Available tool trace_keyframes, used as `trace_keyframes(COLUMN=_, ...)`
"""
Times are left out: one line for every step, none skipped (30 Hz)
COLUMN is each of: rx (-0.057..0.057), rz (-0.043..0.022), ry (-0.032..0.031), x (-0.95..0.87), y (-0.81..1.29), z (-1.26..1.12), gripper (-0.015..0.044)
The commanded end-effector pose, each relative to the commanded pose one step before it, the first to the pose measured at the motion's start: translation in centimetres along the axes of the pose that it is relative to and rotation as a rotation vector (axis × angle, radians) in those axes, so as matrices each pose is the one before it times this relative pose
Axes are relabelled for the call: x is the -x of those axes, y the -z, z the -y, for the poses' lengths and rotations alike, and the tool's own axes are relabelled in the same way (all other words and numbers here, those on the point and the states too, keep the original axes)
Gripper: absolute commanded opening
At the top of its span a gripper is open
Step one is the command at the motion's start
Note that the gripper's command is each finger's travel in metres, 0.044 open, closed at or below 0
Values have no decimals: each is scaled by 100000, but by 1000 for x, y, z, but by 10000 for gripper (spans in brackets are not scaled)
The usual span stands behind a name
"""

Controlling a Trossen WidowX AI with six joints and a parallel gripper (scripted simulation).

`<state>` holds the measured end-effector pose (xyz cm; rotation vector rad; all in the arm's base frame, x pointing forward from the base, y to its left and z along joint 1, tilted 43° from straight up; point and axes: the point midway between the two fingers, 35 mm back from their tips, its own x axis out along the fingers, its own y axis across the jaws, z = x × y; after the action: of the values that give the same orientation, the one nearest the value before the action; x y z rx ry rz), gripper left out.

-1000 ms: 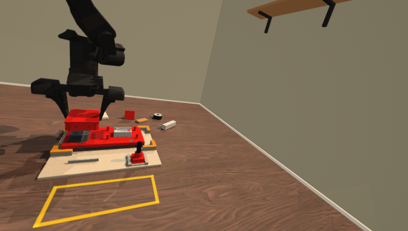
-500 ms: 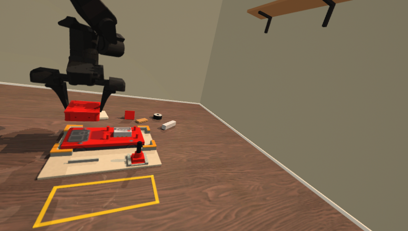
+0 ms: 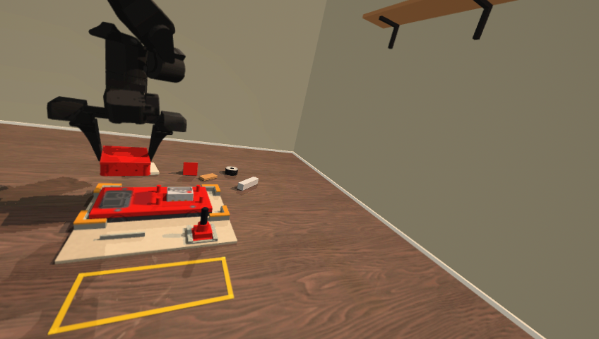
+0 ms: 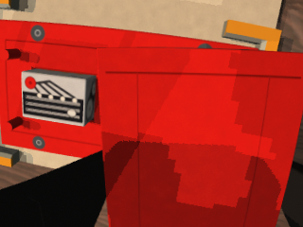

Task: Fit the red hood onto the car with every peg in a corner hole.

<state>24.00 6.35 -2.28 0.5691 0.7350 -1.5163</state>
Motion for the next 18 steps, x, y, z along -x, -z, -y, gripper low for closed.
trace_keyframes(rx=6008, rz=-235, ry=-761, x=247, y=-17, z=-663, gripper=0)
trace_keyframes(rx=1787, rz=-9, ry=-9, x=17, y=-12, z=-111, gripper=0)
trace_keyframes(rx=1787, rz=-9, ry=-9, x=16, y=-15, z=-110, gripper=0)
trace_keyframes(rx=1787, rz=-8, ry=-9, x=16, y=-17, z=-110, gripper=0)
trace_keyframes(rx=1787, rz=-8, ry=-9, x=16, y=-19, z=-110, gripper=0)
trace_keyframes(rx=1787, rz=-7, ry=-9, x=16, y=-21, z=-109, gripper=0)
trace_keyframes(rx=1787, rz=-7, ry=-9, x=15, y=-24, z=-109, gripper=0)
trace_keyframes(rx=1786, rz=-7, ry=-9, x=15, y=-26, z=-108, gripper=0)
trace_keyframes(rx=1786, rz=-6, ry=-9, x=15, y=-28, z=-107, gripper=0)
trace_keyframes(rx=1786, rz=-6, ry=-9, x=14, y=-30, z=-107, gripper=0)
trace_keyframes(rx=1786, rz=-5, ry=-9, x=14, y=-33, z=-106, gripper=0)
trace_keyframes(rx=1781, rz=-14, ry=-7, x=13, y=-35, z=-105, gripper=0)
trace_keyframes(rx=1781, rz=-14, ry=-7, x=13, y=-37, z=-104, gripper=0)
trace_keyframes(rx=1781, rz=-13, ry=-7, x=13, y=-39, z=-104, gripper=0)
trace_keyframes(rx=1781, rz=-13, ry=-8, x=12, y=-42, z=-103, gripper=0)
trace_keyframes(rx=1781, rz=-13, ry=-8, x=12, y=-44, z=-102, gripper=0)
trace_keyframes(rx=1781, rz=-12, ry=-8, x=12, y=-46, z=-101, gripper=0)
trace_keyframes(rx=1781, rz=-12, ry=-8, x=12, y=-48, z=-100, gripper=0)
